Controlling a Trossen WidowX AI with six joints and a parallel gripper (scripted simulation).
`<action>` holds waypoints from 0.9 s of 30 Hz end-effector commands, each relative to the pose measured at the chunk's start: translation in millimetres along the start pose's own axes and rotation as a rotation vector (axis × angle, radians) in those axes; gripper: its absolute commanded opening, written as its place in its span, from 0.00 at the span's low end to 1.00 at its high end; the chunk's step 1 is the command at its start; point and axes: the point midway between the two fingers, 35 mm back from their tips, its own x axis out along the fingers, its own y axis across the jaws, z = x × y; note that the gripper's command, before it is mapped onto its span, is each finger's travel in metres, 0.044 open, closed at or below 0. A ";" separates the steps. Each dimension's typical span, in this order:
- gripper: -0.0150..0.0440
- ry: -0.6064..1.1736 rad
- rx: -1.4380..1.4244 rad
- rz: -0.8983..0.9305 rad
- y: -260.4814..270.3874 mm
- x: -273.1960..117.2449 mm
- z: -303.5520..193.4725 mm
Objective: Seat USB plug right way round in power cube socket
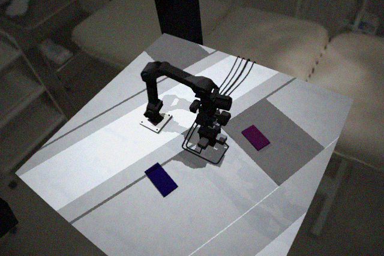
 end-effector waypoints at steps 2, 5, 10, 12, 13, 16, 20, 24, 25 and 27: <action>0.25 0.002 -0.006 -0.001 -0.3 1.4 -0.1; 0.25 0.002 -0.006 -0.001 -0.3 1.7 -0.1; 0.25 0.002 -0.006 -0.001 -0.3 2.3 0.0; 0.25 0.002 -0.006 -0.001 -0.3 2.6 0.0; 0.25 0.002 -0.006 -0.001 -0.3 2.7 0.0; 0.25 0.002 -0.006 -0.001 -0.3 3.0 0.1; 0.25 0.002 -0.006 -0.001 -0.3 3.5 0.1; 0.25 0.002 -0.006 -0.001 -0.3 4.0 0.2; 0.25 0.002 -0.006 -0.001 -0.3 4.1 0.2; 0.25 0.002 -0.006 -0.001 -0.3 4.3 0.2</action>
